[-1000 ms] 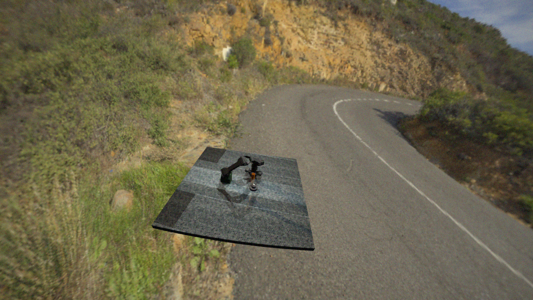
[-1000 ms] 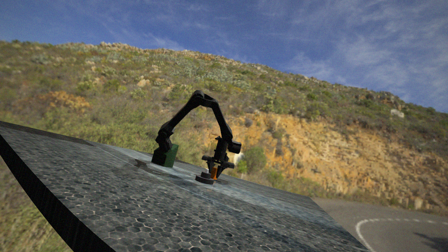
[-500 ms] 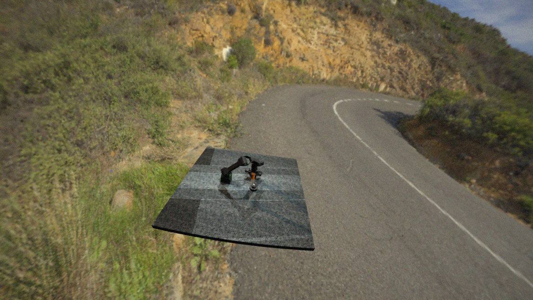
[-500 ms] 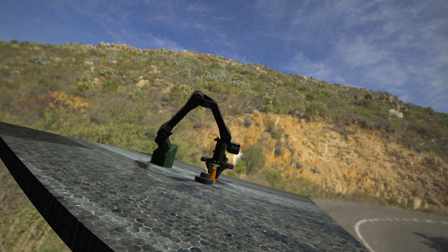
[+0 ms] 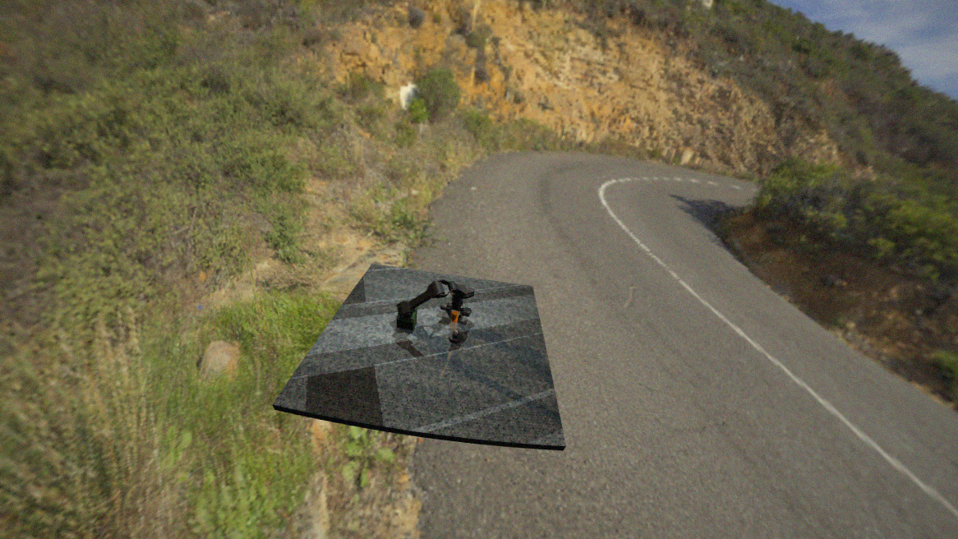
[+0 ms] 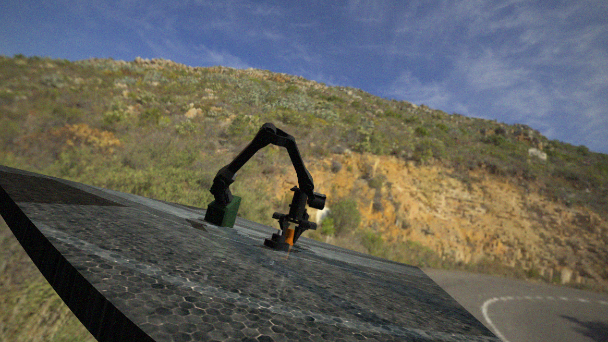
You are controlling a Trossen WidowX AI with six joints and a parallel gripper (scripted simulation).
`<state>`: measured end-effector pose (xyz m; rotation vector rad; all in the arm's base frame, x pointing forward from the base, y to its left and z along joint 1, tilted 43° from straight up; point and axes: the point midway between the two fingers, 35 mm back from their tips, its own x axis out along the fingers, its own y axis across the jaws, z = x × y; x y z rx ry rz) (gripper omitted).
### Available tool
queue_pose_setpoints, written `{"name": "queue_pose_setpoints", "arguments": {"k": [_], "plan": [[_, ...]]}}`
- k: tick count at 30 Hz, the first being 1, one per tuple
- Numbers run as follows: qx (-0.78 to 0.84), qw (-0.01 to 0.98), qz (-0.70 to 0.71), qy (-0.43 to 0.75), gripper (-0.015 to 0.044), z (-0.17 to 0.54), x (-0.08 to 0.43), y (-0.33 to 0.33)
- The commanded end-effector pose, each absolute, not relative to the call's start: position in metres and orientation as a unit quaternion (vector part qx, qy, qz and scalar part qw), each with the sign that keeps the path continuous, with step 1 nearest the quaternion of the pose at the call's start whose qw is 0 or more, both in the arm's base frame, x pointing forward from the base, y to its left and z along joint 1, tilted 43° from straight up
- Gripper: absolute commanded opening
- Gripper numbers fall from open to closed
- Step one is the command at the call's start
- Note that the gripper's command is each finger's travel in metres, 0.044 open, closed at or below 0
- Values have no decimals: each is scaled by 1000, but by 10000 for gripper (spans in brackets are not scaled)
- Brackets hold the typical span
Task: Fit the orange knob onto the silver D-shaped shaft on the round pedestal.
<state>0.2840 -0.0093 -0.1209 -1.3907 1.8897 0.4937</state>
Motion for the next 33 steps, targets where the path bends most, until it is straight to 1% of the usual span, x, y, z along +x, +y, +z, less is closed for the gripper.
{"name": "queue_pose_setpoints", "arguments": {"k": [1, 7, 8, 15, 33], "plan": [[-540, 364, 192, 734, 266, -119, 285, -8], [-543, 363, 193, 733, 424, -63, 296, 43], [-543, 362, 193, 733, 440, -61, 296, 45], [-543, 362, 193, 733, 440, -59, 297, 47], [-543, 362, 193, 733, 440, -83, 293, 26]]}}
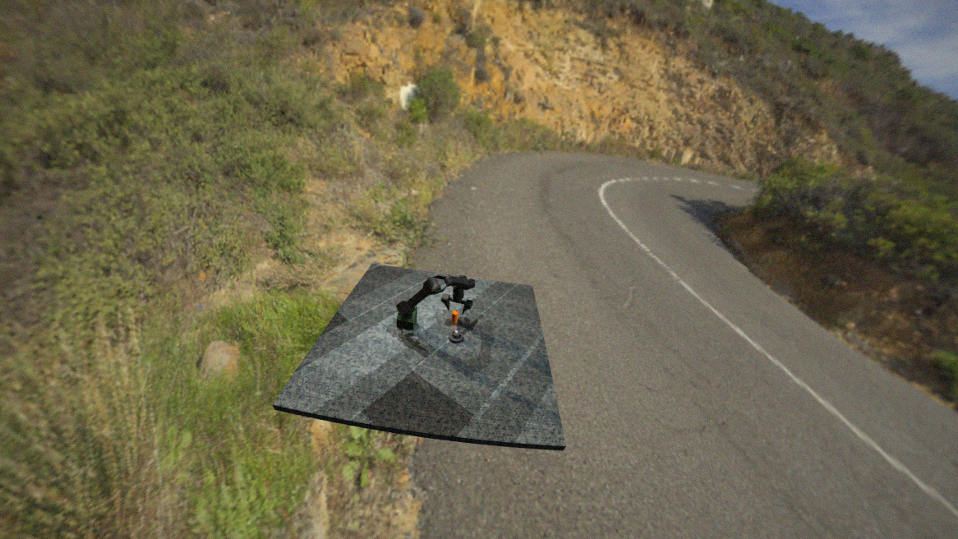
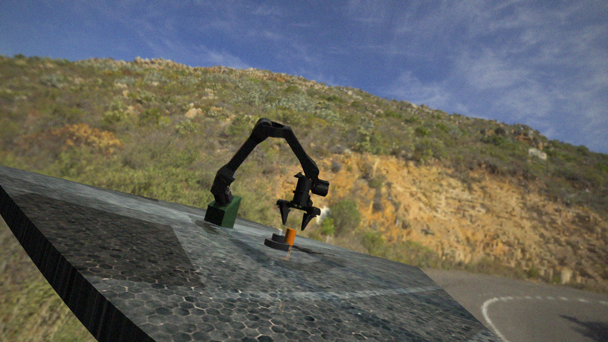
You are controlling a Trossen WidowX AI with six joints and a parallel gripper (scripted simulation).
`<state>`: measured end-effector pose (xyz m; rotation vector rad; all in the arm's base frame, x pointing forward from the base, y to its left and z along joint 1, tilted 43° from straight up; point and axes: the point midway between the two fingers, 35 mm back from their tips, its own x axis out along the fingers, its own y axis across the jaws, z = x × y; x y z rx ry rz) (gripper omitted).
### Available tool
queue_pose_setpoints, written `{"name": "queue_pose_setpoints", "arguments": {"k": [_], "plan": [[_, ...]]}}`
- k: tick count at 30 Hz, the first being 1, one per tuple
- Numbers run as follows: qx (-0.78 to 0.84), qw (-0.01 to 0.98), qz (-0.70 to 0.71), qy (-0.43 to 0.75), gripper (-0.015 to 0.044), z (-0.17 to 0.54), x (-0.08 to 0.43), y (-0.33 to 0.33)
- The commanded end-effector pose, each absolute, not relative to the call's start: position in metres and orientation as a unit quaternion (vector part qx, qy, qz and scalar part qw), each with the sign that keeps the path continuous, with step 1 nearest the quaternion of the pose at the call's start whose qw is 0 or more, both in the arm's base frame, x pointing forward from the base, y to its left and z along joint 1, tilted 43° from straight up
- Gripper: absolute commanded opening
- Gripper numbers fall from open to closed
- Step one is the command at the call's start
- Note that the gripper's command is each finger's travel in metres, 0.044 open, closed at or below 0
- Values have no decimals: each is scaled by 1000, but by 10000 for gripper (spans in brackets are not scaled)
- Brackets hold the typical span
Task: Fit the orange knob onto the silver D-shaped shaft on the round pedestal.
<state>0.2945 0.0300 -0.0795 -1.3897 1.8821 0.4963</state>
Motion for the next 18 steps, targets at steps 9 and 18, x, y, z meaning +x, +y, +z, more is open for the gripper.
{"name": "queue_pose_setpoints", "arguments": {"k": [9, 18], "plan": [[-543, 362, 193, 733, 440, -94, 291, 16], [-543, 362, 192, 733, 440, -105, 289, 7]]}}
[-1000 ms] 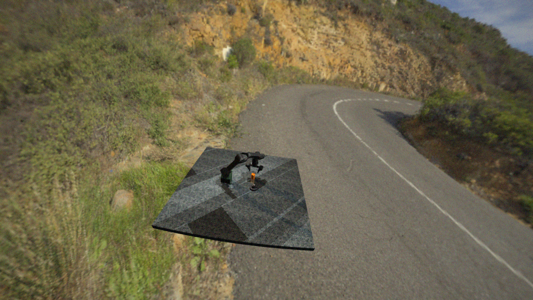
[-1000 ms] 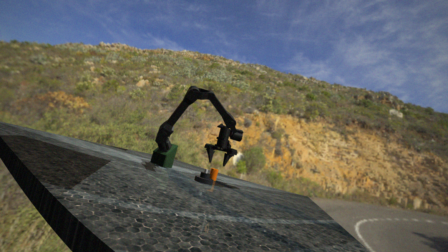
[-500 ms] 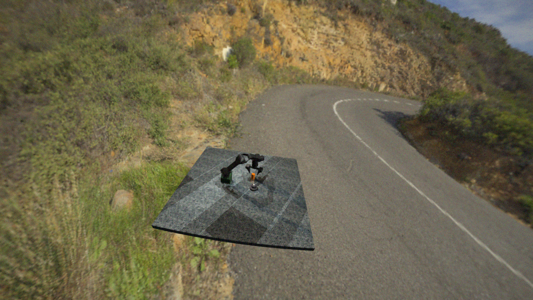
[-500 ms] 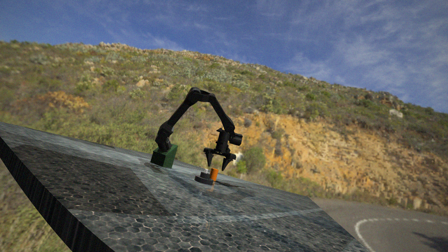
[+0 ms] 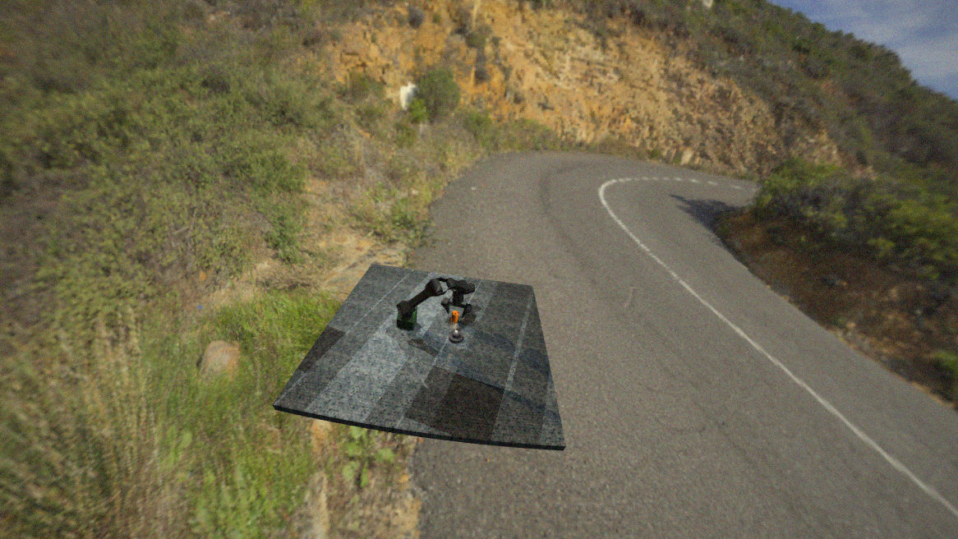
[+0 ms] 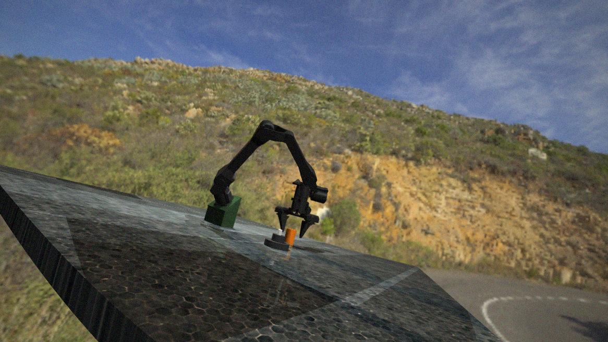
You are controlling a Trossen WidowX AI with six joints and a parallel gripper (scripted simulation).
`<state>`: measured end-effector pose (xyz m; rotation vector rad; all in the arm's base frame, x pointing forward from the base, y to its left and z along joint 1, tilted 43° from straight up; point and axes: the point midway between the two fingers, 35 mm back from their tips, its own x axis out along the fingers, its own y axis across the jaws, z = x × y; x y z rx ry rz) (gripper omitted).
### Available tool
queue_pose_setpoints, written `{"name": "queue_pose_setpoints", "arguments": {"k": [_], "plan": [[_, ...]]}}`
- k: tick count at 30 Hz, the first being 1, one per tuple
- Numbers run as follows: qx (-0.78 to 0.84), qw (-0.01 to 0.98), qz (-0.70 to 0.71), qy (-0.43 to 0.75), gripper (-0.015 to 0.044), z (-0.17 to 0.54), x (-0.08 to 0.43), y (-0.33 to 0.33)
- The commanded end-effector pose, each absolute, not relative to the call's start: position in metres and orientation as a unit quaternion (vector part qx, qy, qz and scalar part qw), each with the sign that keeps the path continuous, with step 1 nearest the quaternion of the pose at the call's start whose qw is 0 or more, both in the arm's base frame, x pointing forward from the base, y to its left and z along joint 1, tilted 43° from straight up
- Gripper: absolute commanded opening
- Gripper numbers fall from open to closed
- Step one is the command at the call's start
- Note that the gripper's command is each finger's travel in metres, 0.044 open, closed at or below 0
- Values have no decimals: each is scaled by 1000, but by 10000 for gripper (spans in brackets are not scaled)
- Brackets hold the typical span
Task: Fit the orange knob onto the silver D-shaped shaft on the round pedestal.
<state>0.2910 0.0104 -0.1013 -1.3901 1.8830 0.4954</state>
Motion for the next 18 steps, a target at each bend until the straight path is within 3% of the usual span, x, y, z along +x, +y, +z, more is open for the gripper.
{"name": "queue_pose_setpoints", "arguments": {"k": [1, 17, 18], "plan": [[-543, 362, 192, 733, 440, -106, 289, 5], [-543, 361, 192, 733, 440, -122, 284, -10], [-543, 361, 192, 733, 414, -122, 284, -10]]}}
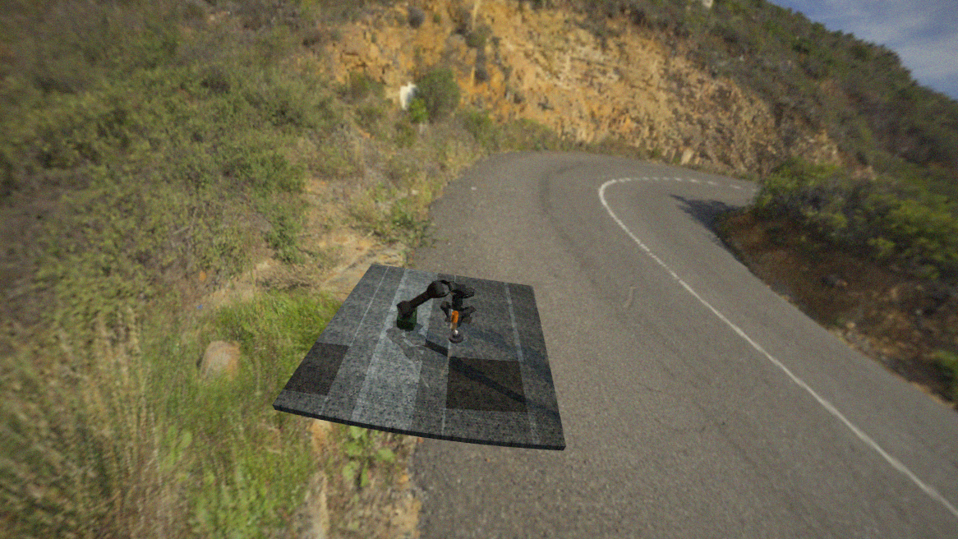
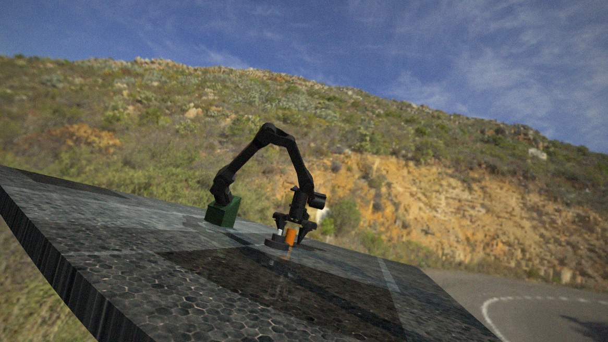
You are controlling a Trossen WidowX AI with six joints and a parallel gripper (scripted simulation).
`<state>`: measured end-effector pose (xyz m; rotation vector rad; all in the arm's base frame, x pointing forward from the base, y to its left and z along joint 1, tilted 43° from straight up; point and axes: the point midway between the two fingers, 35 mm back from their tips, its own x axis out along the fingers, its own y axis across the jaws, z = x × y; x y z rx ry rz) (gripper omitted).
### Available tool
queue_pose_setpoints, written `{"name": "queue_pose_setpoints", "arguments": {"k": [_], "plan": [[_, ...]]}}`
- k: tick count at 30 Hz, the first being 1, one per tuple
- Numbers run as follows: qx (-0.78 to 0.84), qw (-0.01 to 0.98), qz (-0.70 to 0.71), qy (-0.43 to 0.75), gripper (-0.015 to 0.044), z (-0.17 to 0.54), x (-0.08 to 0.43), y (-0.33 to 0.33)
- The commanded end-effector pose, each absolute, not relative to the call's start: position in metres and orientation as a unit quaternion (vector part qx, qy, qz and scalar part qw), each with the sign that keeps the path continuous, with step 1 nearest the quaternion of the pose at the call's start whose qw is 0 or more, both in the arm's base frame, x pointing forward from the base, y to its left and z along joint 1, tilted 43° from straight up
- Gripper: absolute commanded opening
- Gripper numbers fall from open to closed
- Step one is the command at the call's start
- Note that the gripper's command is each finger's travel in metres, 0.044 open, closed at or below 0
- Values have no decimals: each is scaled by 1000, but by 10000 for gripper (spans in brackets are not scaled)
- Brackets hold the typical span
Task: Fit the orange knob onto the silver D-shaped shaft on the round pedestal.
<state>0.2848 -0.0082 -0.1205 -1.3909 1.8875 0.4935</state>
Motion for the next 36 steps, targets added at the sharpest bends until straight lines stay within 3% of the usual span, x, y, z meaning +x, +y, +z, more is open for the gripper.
{"name": "queue_pose_setpoints", "arguments": {"k": [1, 8, 15, 21, 36], "plan": [[-543, 361, 192, 733, 387, -122, 284, -10], [-543, 361, 192, 733, 204, -122, 284, -10], [-543, 361, 192, 733, 157, -122, 284, -10], [-543, 362, 192, 733, 0, -115, 287, -3], [-543, 364, 194, 732, 0, -85, 300, 28]]}}
